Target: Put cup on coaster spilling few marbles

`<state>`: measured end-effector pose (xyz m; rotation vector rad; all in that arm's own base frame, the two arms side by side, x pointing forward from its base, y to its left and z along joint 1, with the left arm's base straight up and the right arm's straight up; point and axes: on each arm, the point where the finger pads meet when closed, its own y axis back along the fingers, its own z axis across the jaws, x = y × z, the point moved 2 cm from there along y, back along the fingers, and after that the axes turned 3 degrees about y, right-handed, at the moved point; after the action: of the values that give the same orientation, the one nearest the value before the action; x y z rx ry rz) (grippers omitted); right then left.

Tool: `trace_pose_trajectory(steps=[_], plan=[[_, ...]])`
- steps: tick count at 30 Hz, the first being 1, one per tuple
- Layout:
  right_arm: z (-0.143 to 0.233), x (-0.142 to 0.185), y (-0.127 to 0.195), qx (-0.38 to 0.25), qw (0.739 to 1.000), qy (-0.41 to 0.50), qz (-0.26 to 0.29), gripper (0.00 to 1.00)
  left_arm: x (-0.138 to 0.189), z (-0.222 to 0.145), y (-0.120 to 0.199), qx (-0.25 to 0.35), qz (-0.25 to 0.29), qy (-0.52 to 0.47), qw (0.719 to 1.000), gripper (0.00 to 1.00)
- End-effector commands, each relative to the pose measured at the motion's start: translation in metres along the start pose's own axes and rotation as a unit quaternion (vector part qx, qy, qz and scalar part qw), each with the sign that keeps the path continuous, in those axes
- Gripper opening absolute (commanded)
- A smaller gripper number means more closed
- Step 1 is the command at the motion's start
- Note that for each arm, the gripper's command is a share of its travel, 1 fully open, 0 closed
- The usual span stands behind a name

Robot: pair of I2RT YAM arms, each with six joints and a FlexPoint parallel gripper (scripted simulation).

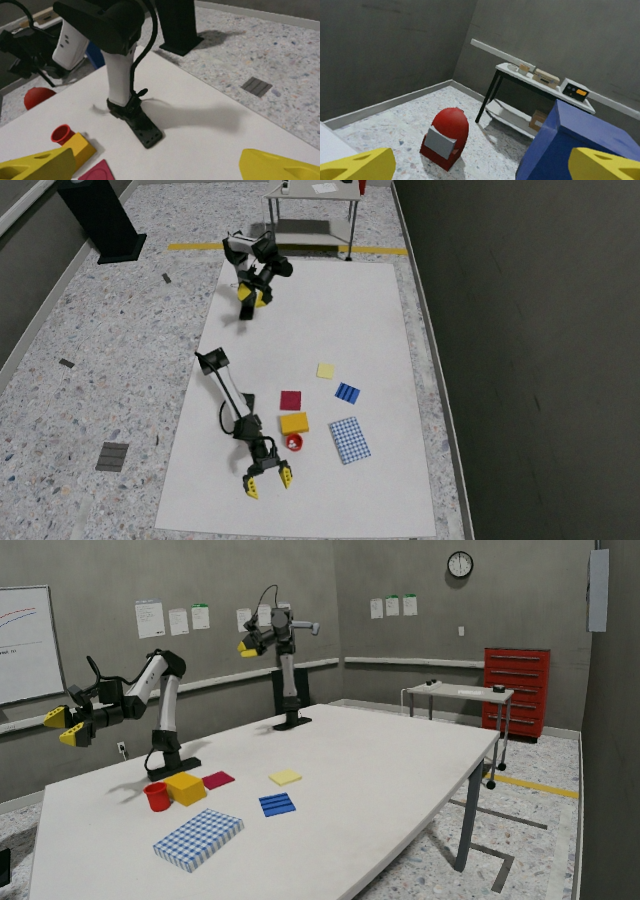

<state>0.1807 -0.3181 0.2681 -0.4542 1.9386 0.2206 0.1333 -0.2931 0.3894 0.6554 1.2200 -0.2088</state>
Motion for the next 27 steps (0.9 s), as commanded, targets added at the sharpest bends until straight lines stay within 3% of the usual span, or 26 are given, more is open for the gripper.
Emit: trace_pose_trajectory(steps=[1,18,23,27], plan=[[-0.003,-0.007,0.0,0.004,1.0,-0.002,-0.01,1.0,-0.004,-0.001,0.002,-0.003,-0.002,-0.008,1.0,1.0],[-0.003,-0.007,0.0,0.004,1.0,-0.002,-0.01,1.0,-0.004,-0.001,0.002,-0.003,-0.002,-0.008,1.0,1.0],[0.008,0.009,0.005,-0.022,0.999,-0.001,0.034,1.0,0.011,0.017,-0.005,-0.032,0.044,0.01,0.998,1.0],[0.02,0.02,0.022,-0.063,0.993,0.002,0.096,1.0,0.033,0.049,-0.024,-0.098,0.11,0.051,0.988,1.0]])
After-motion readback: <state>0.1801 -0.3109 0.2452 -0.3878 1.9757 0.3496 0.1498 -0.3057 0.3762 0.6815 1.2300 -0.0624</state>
